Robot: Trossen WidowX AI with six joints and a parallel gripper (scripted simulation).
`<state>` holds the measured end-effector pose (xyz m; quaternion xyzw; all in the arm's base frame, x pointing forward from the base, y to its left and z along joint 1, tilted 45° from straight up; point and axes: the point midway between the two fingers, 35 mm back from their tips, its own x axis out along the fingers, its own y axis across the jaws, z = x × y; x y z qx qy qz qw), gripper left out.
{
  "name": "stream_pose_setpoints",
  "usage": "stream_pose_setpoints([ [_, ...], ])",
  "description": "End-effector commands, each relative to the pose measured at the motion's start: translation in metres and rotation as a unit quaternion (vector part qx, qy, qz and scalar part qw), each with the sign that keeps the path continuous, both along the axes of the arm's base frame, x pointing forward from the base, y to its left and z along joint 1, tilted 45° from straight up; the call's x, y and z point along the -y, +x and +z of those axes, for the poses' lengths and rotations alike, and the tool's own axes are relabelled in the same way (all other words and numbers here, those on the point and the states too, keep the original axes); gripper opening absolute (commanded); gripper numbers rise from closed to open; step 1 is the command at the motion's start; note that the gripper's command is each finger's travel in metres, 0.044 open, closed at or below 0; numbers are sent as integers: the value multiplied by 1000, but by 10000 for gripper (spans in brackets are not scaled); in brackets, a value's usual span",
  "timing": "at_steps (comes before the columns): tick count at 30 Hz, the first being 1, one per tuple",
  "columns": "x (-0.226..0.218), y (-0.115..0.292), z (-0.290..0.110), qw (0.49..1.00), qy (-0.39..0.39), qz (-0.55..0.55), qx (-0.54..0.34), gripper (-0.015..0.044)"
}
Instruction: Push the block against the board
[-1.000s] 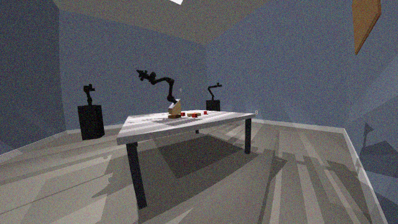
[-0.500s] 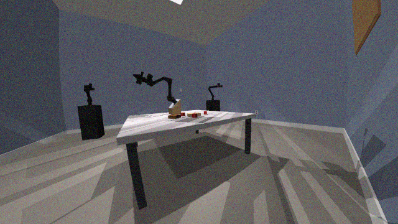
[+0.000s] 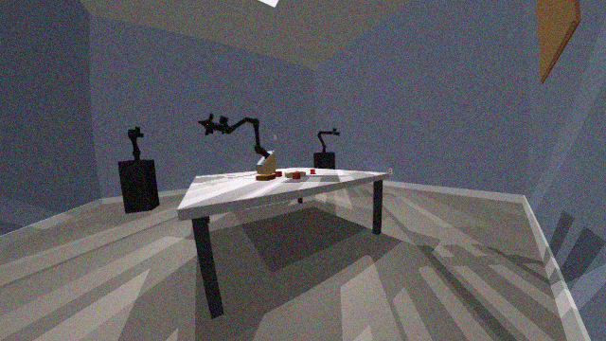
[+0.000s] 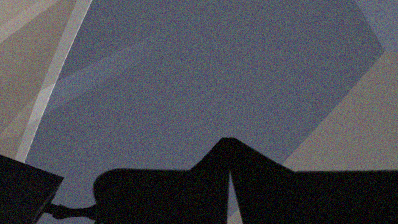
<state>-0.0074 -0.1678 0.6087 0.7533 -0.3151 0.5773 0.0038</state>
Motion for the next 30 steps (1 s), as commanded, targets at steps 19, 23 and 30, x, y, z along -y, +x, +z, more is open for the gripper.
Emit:
stream_pose_setpoints([
  [19, 91, 31, -41, 949, 162, 220, 158, 0],
  [23, 112, 44, -55, 926, 202, 256, 190, 0],
  [30, 144, 73, -85, 876, 275, 313, 241, 0],
])
